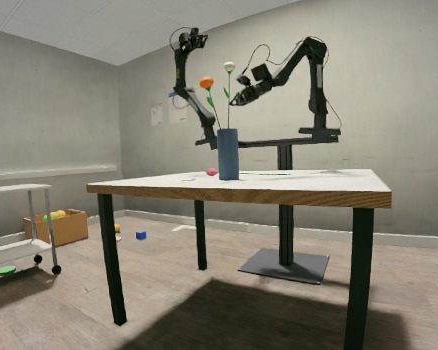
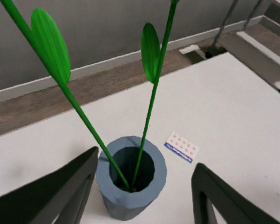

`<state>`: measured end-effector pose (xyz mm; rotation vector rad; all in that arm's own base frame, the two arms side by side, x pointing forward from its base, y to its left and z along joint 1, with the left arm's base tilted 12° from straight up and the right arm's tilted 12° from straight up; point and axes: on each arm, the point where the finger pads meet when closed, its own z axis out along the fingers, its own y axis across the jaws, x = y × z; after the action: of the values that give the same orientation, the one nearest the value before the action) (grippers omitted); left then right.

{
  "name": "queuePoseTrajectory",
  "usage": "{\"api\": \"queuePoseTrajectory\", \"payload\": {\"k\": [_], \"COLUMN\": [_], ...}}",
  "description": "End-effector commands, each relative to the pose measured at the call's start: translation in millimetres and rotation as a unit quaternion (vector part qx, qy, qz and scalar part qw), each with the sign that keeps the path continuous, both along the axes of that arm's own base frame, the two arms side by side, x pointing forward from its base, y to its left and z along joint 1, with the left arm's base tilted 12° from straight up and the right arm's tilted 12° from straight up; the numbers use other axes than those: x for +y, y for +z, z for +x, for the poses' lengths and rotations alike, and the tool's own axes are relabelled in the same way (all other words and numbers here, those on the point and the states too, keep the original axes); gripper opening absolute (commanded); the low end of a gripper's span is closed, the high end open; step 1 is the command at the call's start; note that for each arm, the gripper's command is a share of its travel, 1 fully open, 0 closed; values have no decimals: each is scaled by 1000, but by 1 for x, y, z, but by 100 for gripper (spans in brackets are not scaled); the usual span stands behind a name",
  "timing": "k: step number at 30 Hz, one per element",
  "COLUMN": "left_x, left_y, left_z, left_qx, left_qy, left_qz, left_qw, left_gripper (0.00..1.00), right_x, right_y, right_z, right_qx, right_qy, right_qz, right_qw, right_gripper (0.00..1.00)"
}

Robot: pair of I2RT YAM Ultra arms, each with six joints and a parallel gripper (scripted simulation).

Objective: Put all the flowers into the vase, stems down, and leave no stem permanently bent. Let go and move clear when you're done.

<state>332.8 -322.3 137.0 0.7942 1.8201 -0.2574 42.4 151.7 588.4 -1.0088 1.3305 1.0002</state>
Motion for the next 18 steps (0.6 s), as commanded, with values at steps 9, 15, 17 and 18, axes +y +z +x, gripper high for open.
{"api": "queuePoseTrajectory", "payload": {"k": [9,15,17,18], "left_x": [-9,-11,-11,-11], "left_y": [63,95,102,102], "left_z": [-15,-22,-23,-23], "left_qx": [2,3,4,4], "left_qy": [0,0,0,0], "left_qz": [-4,-3,-2,-2], "left_qw": [1000,1000,1000,1000], "left_gripper": [60,60,60,60], "right_x": [2,2,2,2], "right_y": [7,7,7,7], "right_z": [0,0,0,0], "right_qx": [2,2,2,2], "right_qy": [1,1,1,1], "right_qz": [7,7,7,7], "right_qw": [1000,1000,1000,1000], "right_gripper": [30,30,30,30]}}
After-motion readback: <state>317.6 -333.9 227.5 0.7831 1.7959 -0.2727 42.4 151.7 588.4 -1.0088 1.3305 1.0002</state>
